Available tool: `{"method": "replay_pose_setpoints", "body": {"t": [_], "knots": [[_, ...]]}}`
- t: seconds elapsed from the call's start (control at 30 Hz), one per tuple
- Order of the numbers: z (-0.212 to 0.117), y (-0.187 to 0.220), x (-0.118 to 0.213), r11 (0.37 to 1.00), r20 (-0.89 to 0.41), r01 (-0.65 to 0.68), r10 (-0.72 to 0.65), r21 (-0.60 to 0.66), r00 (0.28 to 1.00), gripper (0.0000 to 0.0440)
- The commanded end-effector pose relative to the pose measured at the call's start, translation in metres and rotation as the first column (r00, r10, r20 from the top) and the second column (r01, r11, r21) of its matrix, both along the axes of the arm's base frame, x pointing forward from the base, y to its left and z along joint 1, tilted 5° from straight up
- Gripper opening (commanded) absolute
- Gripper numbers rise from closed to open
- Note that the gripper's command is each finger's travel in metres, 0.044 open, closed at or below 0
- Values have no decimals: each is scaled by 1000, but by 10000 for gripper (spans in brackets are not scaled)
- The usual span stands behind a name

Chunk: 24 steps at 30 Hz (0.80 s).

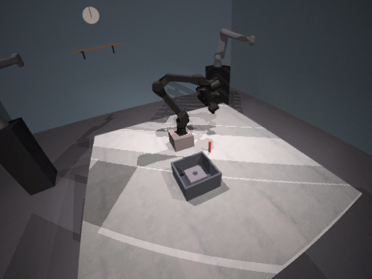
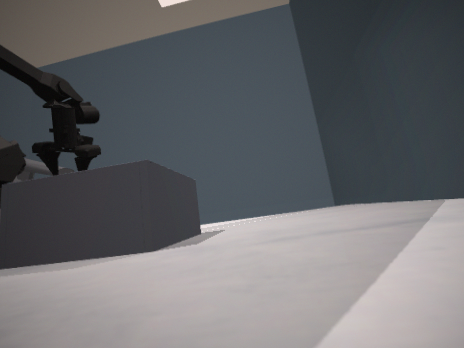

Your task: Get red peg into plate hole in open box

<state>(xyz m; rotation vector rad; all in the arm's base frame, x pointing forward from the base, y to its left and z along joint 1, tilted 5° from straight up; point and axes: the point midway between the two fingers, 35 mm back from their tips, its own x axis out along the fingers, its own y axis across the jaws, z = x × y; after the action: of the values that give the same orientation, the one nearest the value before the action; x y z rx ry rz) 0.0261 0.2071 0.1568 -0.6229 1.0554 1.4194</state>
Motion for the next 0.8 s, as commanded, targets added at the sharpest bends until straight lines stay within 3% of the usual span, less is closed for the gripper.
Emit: {"method": "replay_pose_setpoints", "body": {"t": [0.0,0.37,0.77], "knots": [[-4,-3,9,995,-20,94,-95,-42,995,440],[-14,-17,37,888,-65,422,-439,-180,896,440],[-26,-38,63,633,-50,698,-752,-333,658,440]]}}
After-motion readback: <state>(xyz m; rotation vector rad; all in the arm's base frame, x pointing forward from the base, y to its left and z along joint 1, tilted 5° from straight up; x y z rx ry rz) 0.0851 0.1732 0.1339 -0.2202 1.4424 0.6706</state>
